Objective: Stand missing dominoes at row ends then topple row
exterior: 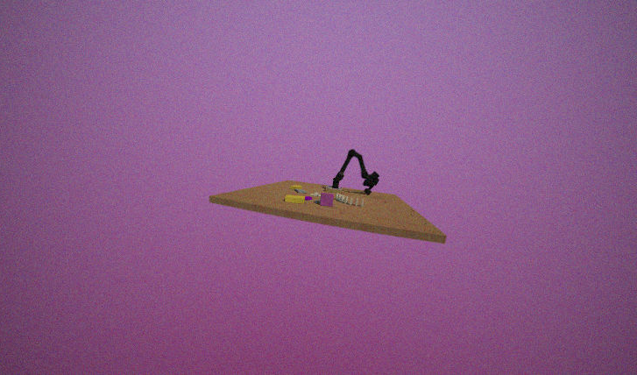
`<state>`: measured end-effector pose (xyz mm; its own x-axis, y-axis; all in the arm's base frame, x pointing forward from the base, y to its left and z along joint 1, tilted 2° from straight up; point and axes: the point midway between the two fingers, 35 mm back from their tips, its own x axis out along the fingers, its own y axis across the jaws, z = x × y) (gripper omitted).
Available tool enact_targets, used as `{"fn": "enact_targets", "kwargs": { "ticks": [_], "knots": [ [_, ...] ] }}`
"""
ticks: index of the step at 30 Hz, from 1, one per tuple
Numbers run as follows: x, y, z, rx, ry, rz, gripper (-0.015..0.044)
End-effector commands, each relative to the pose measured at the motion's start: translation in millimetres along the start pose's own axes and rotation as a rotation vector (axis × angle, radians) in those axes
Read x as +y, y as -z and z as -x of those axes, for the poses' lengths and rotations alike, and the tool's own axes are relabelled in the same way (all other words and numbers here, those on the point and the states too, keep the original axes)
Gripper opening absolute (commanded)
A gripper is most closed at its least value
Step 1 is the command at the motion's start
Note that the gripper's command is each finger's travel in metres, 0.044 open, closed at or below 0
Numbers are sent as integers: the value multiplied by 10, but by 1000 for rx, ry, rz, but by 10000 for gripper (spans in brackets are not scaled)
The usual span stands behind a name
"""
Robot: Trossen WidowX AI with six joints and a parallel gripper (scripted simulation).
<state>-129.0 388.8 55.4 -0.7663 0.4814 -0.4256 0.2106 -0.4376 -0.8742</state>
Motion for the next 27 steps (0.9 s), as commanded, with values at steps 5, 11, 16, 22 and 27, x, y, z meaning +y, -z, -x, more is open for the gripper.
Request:
{"fn": "enact_targets", "kwargs": {
  "ticks": [5, 11, 16, 22, 27],
  "knots": [
    [190, 1020, 953, 348, -42, -164, 440],
    [544, 1512, 1867, 599, -107, -306, 440],
    [917, 1667, 2675, 783, -139, -493, 440],
    [1398, 1594, 3571, 967, -195, -697, 440],
    [1832, 1297, 4298, 1096, -267, -871, 440]
  ]
}}
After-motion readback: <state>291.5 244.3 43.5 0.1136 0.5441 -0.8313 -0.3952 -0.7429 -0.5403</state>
